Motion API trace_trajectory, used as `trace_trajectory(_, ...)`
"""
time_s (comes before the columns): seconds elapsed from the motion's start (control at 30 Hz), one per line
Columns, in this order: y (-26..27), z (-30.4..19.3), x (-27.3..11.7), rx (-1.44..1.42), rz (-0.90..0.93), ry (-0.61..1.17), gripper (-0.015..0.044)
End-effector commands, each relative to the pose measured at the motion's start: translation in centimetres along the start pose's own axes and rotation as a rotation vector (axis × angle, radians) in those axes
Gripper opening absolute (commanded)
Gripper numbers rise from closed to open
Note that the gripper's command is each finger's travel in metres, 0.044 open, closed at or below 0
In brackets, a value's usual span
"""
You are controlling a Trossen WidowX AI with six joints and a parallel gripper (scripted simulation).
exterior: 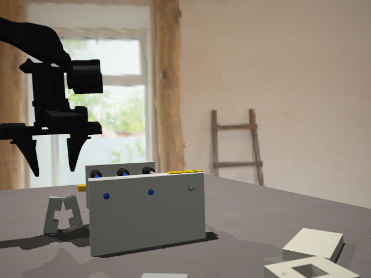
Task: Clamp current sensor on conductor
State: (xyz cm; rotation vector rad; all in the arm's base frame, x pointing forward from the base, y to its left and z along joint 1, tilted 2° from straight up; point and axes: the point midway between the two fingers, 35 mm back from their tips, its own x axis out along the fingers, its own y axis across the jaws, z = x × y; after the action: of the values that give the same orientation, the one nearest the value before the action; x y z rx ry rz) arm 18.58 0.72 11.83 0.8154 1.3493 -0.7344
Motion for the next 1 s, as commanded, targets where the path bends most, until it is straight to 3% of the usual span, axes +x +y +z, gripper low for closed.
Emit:
trace_trajectory(0.0,1.3,0.5,-0.4,0.359,-0.045,-0.005,0.032)
trace_trajectory(0.97,1.2,0.7,3.6,0.359,-0.045,-0.006,0.032)
